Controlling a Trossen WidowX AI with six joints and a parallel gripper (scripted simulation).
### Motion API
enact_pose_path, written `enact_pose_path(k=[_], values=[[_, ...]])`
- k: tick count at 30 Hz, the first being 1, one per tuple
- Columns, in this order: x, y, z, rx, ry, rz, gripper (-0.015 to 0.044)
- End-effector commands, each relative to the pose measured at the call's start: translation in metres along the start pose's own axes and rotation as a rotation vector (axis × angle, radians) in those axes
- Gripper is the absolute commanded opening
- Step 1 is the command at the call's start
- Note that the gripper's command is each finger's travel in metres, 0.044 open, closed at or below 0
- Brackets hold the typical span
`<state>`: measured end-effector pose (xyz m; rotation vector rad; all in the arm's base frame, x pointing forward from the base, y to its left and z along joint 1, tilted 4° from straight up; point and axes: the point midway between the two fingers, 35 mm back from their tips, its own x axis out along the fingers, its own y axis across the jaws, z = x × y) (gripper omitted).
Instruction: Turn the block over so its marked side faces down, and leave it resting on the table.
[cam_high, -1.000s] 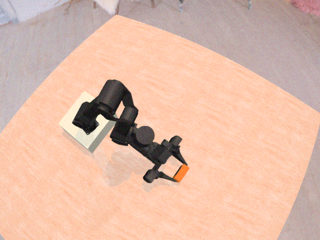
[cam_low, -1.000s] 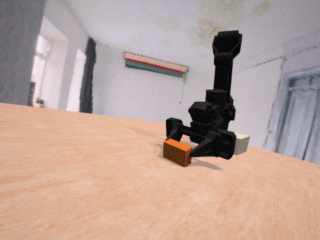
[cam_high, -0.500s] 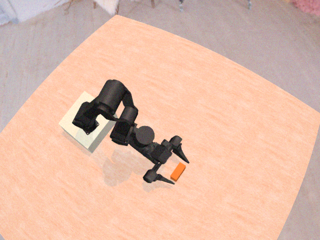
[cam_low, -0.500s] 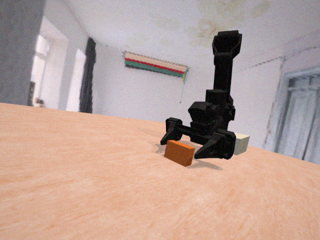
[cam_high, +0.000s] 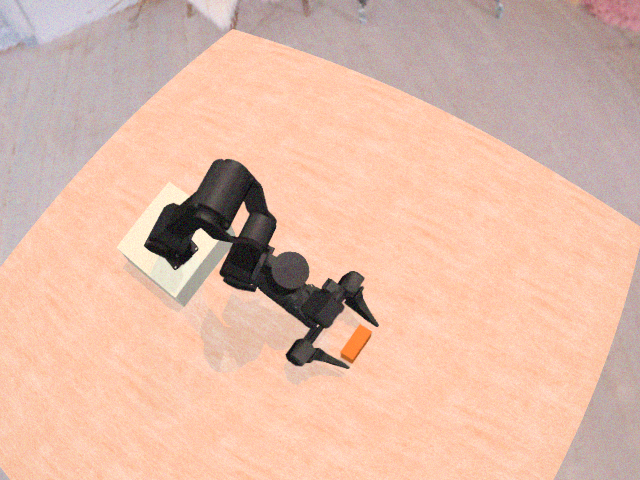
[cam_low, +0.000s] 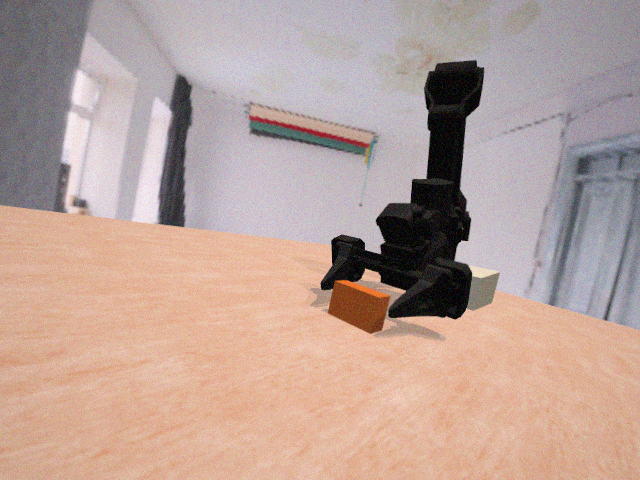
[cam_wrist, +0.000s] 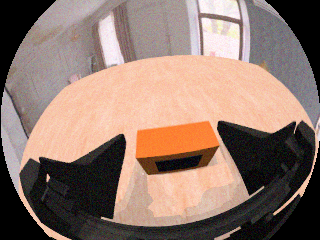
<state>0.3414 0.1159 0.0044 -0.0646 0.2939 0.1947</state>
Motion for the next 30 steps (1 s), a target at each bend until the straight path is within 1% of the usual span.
enact_pose_path(k=[1,7,11,15,18,21,23,27,30], values=[[0.0,-0.001,0.001,-0.003,-0.003,-0.004,0.044],[0.003,0.0,0.001,-0.003,0.018,-0.003,0.044],[0.015,0.005,0.006,-0.004,0.143,0.003,0.044],[0.016,0.007,0.018,-0.003,0.276,0.005,0.044],[0.006,0.007,0.03,-0.003,0.376,0.004,0.044],[-0.012,0.005,0.045,-0.001,0.476,0.001,0.044],[-0.023,0.004,0.061,0.007,0.499,0.001,0.044],[-0.042,0.0,0.061,0.001,0.586,-0.005,0.044],[-0.044,0.0,0.062,0.0,0.594,-0.006,0.044]])
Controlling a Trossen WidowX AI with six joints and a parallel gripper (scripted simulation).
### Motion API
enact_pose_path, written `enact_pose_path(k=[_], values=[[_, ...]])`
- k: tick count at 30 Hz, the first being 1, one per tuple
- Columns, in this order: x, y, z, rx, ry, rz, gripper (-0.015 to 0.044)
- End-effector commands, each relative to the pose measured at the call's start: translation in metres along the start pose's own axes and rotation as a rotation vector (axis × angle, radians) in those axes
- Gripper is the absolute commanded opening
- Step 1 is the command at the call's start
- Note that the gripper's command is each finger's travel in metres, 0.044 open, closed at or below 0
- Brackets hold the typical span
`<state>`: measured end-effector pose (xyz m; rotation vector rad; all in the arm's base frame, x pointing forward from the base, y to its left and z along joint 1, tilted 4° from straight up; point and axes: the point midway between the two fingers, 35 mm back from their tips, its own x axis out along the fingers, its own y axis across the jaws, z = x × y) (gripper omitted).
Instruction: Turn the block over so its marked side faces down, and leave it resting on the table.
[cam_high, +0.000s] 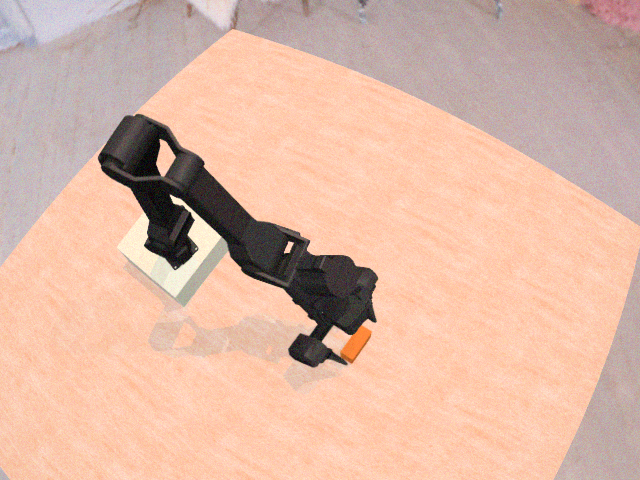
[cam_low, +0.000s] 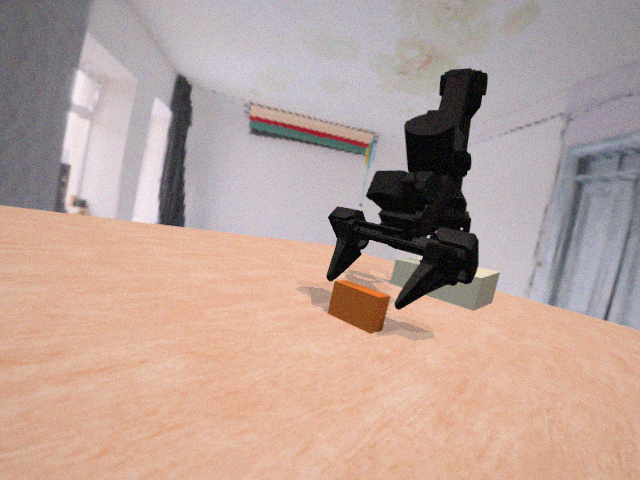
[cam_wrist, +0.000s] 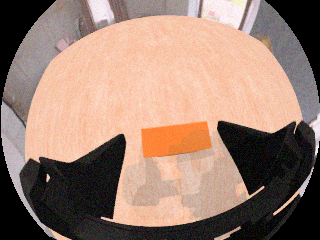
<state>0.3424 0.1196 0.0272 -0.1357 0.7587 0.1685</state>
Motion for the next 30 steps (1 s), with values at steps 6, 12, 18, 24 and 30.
enact_pose_path(k=[6,12,18,24,30], values=[[-0.052,-0.004,0.017,0.02,0.124,0.014,0.044],[-0.05,-0.003,0.023,0.016,0.175,0.013,0.044],[-0.044,-0.002,0.042,0.008,0.381,0.014,0.044],[-0.045,-0.004,0.057,0.009,0.589,0.017,0.044],[-0.05,-0.005,0.064,0.015,0.709,0.019,0.044]])
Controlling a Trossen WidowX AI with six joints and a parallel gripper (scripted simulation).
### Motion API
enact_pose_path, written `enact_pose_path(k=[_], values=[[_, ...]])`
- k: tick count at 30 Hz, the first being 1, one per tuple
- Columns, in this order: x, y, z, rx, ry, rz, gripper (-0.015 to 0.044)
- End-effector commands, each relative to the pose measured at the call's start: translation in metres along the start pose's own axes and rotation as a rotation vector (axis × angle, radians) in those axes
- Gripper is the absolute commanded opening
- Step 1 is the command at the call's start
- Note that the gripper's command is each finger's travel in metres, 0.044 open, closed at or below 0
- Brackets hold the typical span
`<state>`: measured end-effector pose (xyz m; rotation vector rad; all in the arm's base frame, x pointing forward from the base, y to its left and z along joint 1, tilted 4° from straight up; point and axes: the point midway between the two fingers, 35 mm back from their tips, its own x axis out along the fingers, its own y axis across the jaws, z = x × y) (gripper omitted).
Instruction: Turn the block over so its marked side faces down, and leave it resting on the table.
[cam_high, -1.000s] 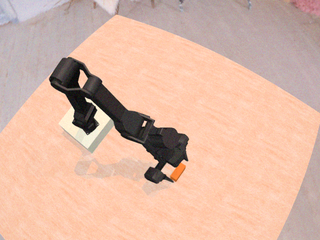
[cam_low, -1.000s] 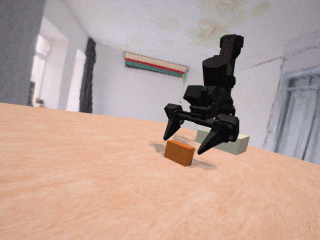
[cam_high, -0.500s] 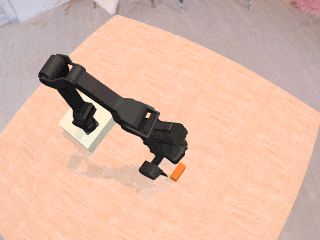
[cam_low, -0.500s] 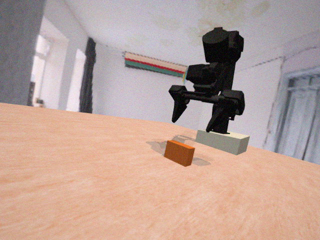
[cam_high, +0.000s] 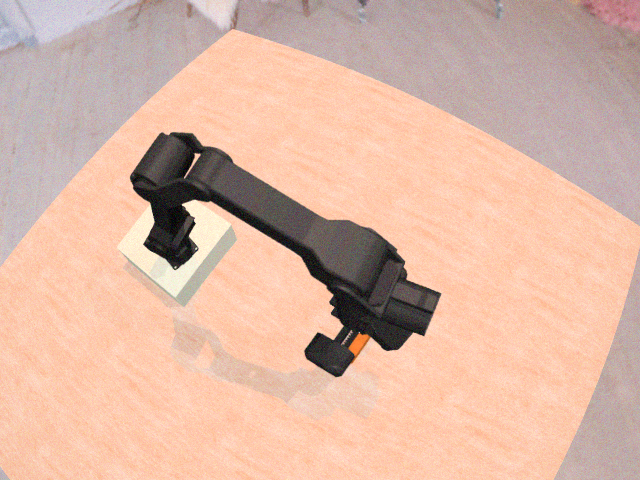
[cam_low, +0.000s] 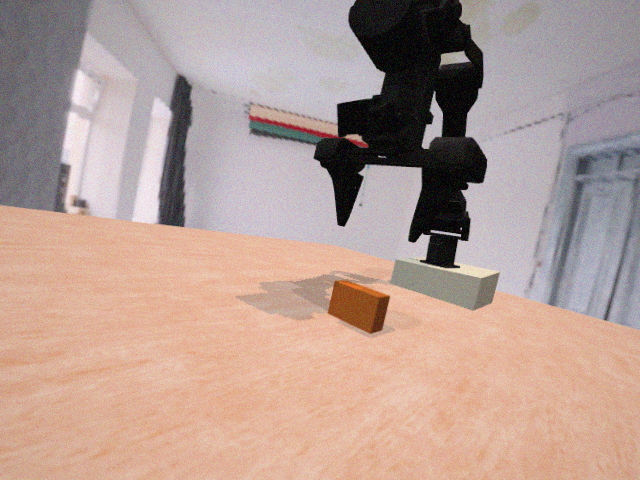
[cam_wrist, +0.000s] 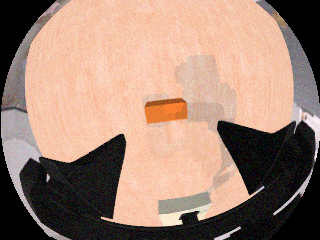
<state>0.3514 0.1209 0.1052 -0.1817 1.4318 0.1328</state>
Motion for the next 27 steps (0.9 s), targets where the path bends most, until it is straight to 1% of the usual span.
enact_pose_path(k=[1,2,5,6,10,13,27], values=[[-0.003,0.0,0.0,0.005,0.036,0.006,0.044],[0.0,0.0,0.0,0.005,0.035,0.006,0.044],[0.029,0.0,-0.001,0.005,0.035,0.006,0.044],[0.032,0.0,-0.001,0.005,0.036,0.006,0.044],[0.033,0.0,-0.001,0.005,0.036,0.006,0.044],[0.046,0.001,-0.002,0.005,0.036,0.006,0.044],[0.065,0.001,-0.002,0.005,0.036,0.006,0.044]])
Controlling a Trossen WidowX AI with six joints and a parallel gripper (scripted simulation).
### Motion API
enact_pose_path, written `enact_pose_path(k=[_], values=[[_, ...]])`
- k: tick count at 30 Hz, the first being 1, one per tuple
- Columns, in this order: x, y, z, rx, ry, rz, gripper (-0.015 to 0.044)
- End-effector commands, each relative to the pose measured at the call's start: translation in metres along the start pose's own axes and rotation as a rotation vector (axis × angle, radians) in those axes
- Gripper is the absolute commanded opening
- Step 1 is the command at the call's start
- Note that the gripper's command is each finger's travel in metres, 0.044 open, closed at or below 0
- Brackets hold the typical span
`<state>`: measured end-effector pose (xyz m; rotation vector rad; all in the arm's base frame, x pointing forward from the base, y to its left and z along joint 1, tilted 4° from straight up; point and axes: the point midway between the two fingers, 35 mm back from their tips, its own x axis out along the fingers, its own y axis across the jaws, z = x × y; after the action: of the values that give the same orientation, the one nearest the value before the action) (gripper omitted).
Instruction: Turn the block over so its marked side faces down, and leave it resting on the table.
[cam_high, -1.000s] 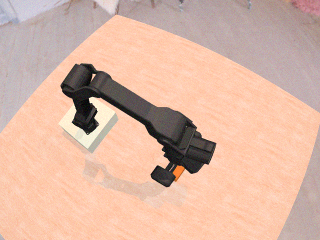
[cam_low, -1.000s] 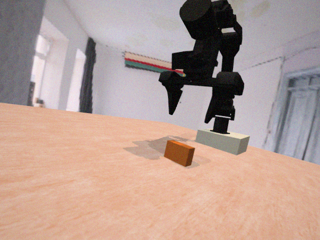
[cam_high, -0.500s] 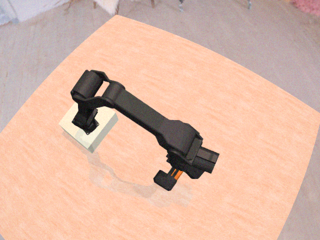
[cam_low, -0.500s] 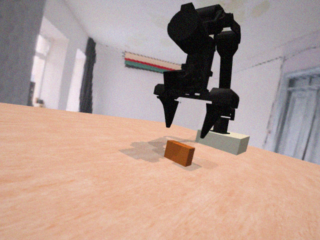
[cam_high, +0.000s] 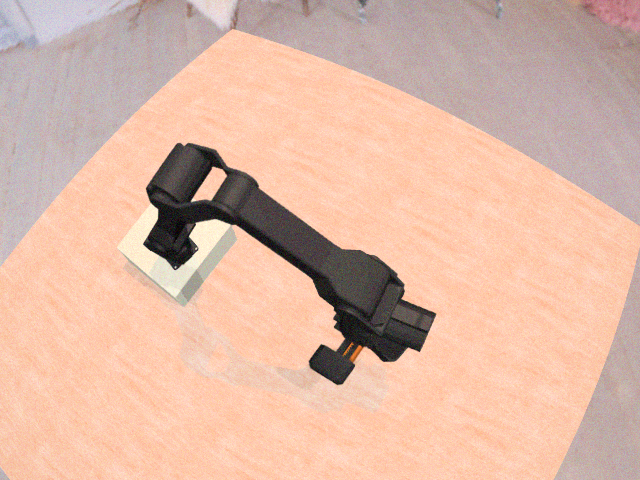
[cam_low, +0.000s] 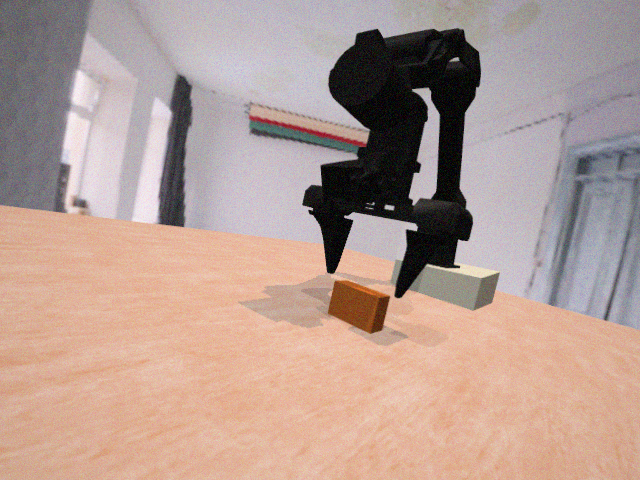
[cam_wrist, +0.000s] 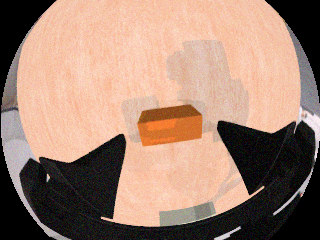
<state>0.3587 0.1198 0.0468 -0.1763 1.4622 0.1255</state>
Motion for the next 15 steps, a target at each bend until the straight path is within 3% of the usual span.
enact_pose_path(k=[1,11,15], values=[[0.007,0.001,-0.001,-0.003,0.006,0.004,0.044],[0.021,0.001,-0.002,-0.003,0.006,0.004,0.044],[0.021,0.001,-0.002,-0.003,0.006,0.004,0.0335]])
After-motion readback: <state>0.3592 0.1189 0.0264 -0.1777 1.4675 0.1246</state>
